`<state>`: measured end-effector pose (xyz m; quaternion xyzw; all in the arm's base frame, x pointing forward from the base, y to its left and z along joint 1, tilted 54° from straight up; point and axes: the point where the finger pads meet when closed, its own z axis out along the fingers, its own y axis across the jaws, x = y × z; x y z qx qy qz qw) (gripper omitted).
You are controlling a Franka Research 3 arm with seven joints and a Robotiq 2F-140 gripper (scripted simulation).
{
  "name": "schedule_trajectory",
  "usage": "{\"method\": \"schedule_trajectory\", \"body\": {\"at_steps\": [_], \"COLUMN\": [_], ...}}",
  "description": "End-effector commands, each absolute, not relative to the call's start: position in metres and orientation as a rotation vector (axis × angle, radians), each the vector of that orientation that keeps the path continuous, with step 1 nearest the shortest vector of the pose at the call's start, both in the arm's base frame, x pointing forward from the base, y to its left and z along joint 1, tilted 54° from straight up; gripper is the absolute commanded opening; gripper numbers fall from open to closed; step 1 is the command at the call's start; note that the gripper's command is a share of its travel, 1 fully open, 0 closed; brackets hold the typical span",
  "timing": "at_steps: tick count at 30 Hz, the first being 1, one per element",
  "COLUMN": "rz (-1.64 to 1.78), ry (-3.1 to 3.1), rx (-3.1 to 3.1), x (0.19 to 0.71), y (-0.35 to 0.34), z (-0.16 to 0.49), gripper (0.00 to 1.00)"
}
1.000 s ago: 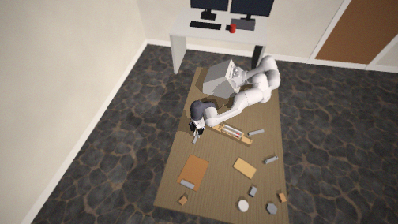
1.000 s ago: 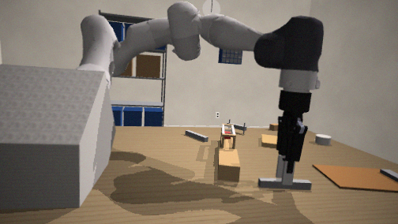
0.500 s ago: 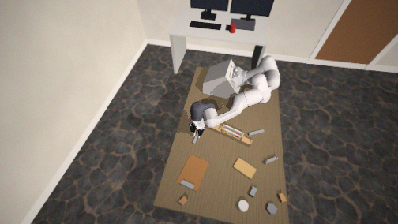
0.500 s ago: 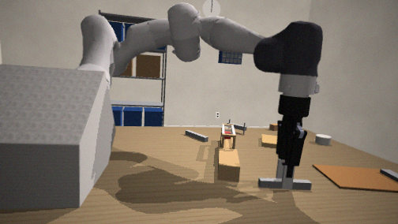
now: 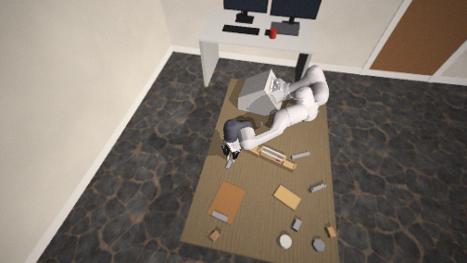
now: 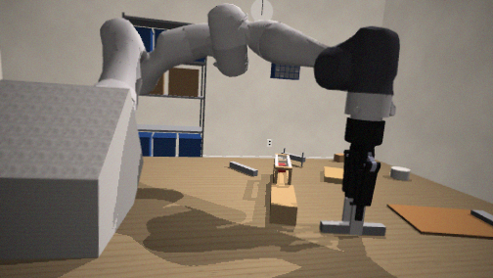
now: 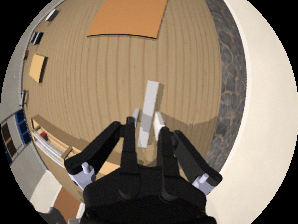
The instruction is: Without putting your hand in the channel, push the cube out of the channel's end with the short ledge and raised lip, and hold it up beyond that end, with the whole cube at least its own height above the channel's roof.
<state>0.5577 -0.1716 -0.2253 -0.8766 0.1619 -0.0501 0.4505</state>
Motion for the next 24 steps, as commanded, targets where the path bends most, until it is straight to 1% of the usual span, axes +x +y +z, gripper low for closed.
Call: {"method": "schedule_trajectory", "body": {"at_steps": [1, 12, 13, 24], "rz": [-0.13, -0.13, -0.13, -0.13], "ry": [0.399, 0.399, 0.399, 0.399], "rx": [-2.167, -2.167, -2.167, -2.167], "x": [0.5588, 0.5588, 0.5588, 0.5588], "y": [-0.1722, -0.1722, -0.1722, -0.1722], "z": [-0.2256, -0.2256, -0.2256, -0.2256], "gripper": [0.23, 0.23, 0.0, 0.0]}}
